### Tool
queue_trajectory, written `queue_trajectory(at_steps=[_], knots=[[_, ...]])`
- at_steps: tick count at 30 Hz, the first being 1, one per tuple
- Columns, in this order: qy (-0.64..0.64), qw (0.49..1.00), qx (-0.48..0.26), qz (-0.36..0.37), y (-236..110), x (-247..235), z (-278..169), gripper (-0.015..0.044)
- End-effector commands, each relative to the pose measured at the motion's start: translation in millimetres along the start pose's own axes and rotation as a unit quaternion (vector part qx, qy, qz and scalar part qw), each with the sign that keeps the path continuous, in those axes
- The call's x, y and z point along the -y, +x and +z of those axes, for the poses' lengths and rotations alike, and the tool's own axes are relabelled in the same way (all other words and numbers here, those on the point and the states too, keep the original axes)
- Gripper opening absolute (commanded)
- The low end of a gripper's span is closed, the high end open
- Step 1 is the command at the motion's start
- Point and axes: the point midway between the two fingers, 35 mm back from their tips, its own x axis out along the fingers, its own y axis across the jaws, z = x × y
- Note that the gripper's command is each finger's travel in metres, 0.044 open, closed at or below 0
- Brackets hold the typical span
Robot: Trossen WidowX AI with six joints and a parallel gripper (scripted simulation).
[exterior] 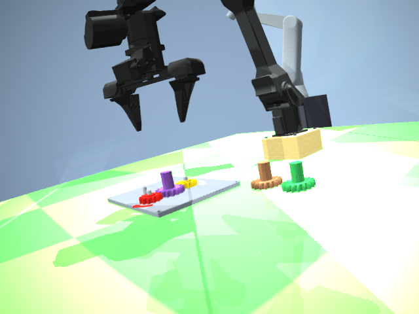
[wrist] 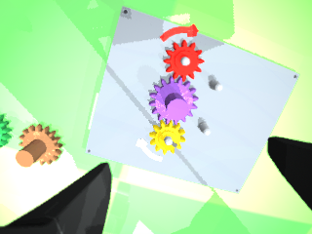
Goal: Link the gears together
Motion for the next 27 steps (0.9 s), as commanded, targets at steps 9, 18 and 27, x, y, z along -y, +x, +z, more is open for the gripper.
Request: queue_trajectory(at_steps=[9, 18, 27], knots=[[-0.001, 1.0, 0.004, 0.007, -22.3, -137.5, 43.6, 0.044], [-0.001, 1.0, 0.002, 0.013, -42.9, -273.8, 22.6, 0.044], [-0.001, 1.0, 0.002, 0.014, -46.2, -294.1, 13.8, 0.044]])
